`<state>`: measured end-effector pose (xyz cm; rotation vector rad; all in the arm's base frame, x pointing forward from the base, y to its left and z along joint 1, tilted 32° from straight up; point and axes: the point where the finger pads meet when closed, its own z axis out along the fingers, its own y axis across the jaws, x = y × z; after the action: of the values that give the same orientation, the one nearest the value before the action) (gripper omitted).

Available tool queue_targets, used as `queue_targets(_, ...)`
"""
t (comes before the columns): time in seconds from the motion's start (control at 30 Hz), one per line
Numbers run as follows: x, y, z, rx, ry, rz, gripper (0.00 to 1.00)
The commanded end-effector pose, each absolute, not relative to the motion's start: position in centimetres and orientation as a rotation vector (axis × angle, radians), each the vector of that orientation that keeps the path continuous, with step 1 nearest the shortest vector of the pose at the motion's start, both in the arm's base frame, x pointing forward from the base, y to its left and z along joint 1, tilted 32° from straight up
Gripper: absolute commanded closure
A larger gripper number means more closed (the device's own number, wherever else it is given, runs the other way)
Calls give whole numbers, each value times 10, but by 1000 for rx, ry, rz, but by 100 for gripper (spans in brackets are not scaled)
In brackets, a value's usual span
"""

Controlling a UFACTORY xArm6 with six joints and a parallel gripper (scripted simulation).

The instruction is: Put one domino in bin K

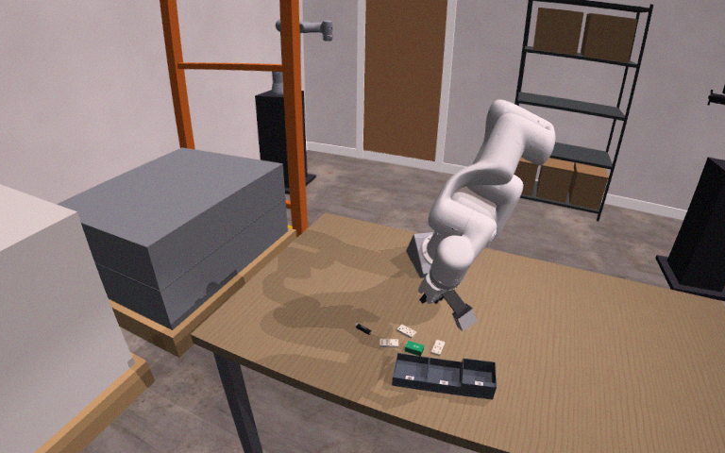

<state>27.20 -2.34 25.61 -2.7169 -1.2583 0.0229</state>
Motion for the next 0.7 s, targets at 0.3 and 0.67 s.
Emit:
queue_targets(0.3,270,-54,267,-2823,-734,-237,93)
queue_targets(0.67,268,-83,279,-2839,-321,-433,93)
